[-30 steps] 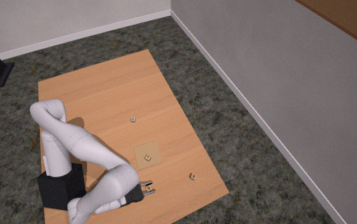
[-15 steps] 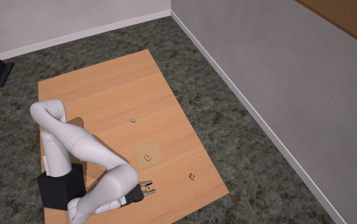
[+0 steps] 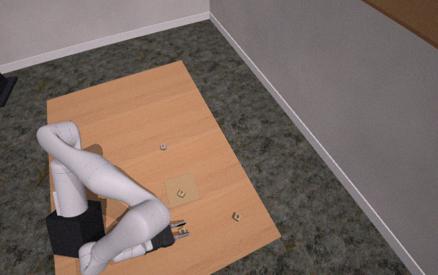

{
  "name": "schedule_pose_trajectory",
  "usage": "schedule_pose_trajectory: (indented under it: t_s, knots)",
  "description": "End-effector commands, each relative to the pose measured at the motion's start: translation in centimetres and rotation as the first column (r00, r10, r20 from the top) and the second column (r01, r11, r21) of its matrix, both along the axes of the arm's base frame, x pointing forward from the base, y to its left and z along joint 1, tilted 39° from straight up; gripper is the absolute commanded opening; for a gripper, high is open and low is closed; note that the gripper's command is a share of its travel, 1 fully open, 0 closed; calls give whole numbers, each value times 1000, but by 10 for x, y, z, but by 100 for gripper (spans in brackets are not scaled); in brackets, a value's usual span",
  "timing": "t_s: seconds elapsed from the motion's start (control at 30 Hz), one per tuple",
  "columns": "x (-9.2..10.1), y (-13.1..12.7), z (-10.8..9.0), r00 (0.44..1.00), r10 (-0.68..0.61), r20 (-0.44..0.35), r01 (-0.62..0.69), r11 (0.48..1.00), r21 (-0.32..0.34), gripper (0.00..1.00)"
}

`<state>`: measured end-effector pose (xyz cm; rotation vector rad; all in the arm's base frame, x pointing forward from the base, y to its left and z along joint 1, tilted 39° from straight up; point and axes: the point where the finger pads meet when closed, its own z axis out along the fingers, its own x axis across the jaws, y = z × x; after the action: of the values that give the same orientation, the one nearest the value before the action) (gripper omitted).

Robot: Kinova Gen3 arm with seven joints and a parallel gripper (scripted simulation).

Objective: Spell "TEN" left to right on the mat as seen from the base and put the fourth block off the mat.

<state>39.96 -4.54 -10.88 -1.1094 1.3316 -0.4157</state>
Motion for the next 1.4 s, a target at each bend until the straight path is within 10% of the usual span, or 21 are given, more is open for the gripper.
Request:
schedule_pose_trajectory:
  t_s: [0.0, 0.73, 1.37]
  knots:
    - [1, -11, 11, 1000, -7, 5, 7, 1000, -8, 79]
    - [-3, -21, 24, 1000, 9, -19, -9, 1000, -16, 79]
    - [-5, -31, 36, 908, 204, -365, -251, 964, -85, 79]
